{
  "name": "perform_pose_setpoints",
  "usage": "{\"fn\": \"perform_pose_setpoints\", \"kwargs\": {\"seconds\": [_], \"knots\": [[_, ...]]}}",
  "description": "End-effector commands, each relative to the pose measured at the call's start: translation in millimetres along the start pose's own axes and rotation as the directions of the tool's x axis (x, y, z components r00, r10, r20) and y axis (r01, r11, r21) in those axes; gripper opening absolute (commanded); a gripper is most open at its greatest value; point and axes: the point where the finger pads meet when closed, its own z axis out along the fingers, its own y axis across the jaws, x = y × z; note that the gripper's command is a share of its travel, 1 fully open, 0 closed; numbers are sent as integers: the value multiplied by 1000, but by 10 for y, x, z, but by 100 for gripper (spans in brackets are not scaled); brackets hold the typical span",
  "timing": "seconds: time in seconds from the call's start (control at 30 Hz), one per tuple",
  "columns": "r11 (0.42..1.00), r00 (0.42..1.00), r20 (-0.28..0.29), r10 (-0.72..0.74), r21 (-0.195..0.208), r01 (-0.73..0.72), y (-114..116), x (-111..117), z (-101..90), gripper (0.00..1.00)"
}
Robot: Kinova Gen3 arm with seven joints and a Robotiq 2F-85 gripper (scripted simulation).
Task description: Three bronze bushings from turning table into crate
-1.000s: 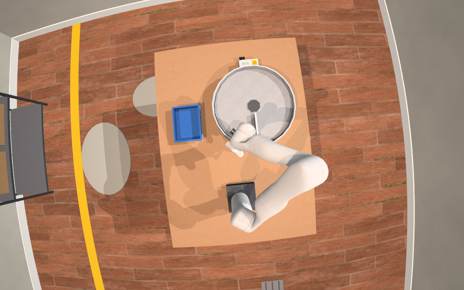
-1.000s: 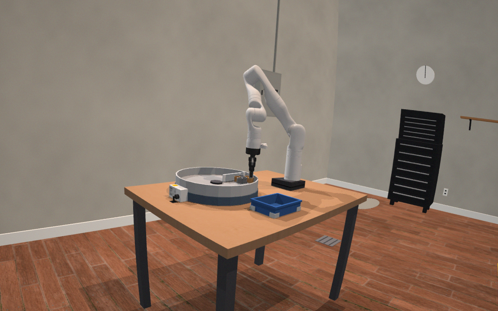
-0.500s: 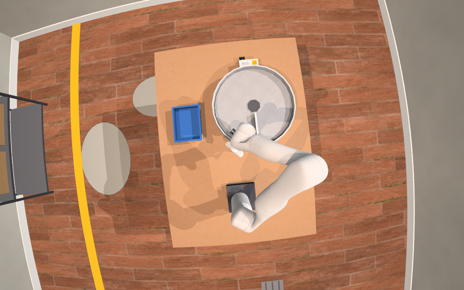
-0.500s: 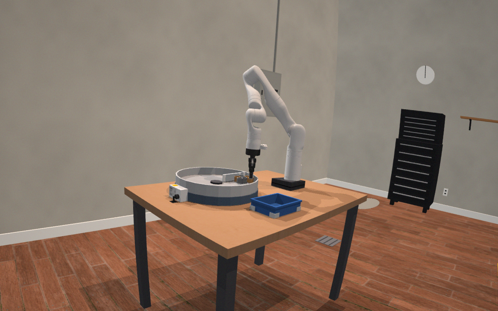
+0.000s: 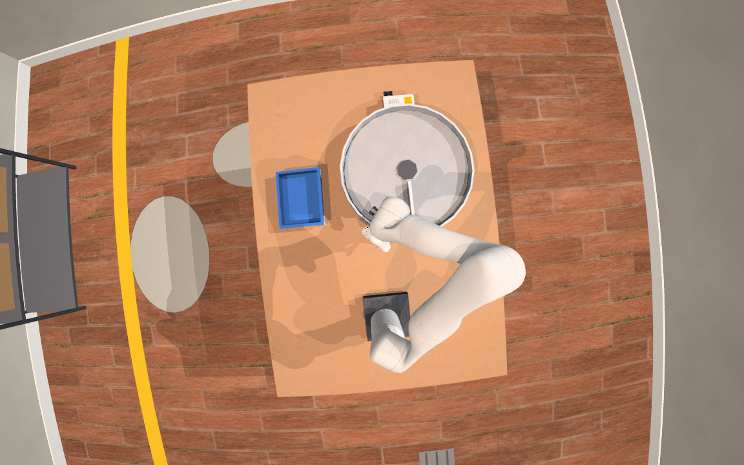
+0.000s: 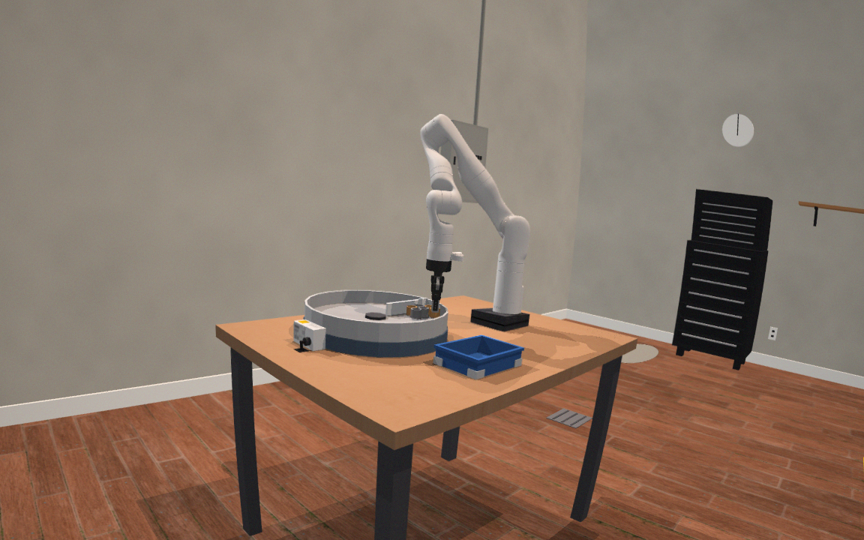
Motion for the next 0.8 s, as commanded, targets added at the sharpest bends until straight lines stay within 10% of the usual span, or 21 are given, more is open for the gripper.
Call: {"fn": "perform_pose_setpoints", "kwargs": {"seconds": [0.0,0.7,0.77], "knots": [[1000,1000,1,-1,-1,1,4,0,-2,14],[1000,1000,1,-1,-1,1,4,0,43,14],[1000,1000,1,0,-1,0,4,-1,42,0]]}}
